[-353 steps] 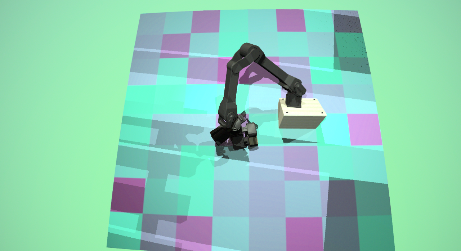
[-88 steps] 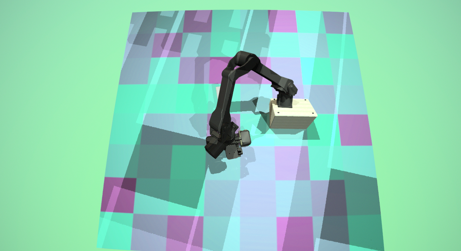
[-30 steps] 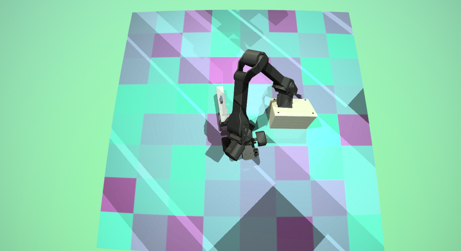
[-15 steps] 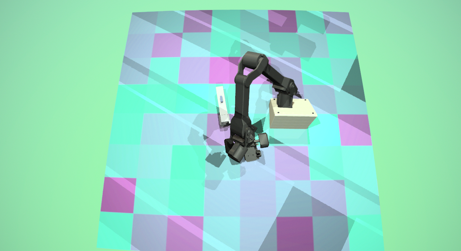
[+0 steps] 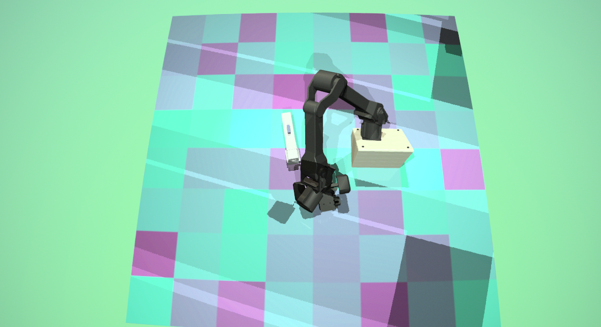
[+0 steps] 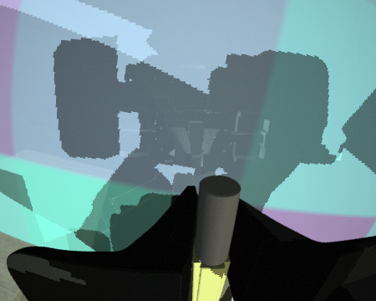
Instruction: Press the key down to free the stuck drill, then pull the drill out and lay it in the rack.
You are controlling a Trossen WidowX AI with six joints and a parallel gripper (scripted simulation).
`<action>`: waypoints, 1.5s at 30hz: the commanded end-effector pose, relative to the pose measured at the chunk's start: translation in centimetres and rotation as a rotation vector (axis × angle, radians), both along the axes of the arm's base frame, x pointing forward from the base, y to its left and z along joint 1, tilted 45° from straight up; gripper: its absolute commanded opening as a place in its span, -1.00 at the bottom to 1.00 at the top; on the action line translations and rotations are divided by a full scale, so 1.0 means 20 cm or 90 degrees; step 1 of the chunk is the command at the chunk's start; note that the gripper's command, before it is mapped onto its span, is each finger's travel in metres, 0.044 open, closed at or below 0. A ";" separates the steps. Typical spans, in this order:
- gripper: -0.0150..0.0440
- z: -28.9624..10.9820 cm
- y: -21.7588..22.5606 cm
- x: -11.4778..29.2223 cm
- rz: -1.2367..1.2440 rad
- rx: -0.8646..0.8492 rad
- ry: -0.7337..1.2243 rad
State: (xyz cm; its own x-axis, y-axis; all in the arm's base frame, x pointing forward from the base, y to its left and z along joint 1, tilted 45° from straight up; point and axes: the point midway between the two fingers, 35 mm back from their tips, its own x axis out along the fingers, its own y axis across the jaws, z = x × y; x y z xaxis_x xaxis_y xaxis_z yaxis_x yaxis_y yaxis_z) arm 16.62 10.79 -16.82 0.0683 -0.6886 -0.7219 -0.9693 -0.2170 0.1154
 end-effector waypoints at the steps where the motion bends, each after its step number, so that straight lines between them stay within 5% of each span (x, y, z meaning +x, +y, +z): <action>1: -0.49 -0.02 -0.02 0.01 0.005 -0.001 -0.001; 15: -0.49 -0.07 -0.07 0.02 0.005 -0.001 -0.002; 32: 1.00 -0.06 -0.04 0.01 0.004 0.005 -0.003; 45: 1.00 0.13 0.13 -0.02 0.005 0.000 -0.001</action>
State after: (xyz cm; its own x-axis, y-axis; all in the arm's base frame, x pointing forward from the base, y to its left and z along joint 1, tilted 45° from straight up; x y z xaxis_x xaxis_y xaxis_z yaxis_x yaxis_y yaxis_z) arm 16.33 12.12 -15.13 0.0740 -0.6948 -0.7154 -0.9666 -0.2266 0.1201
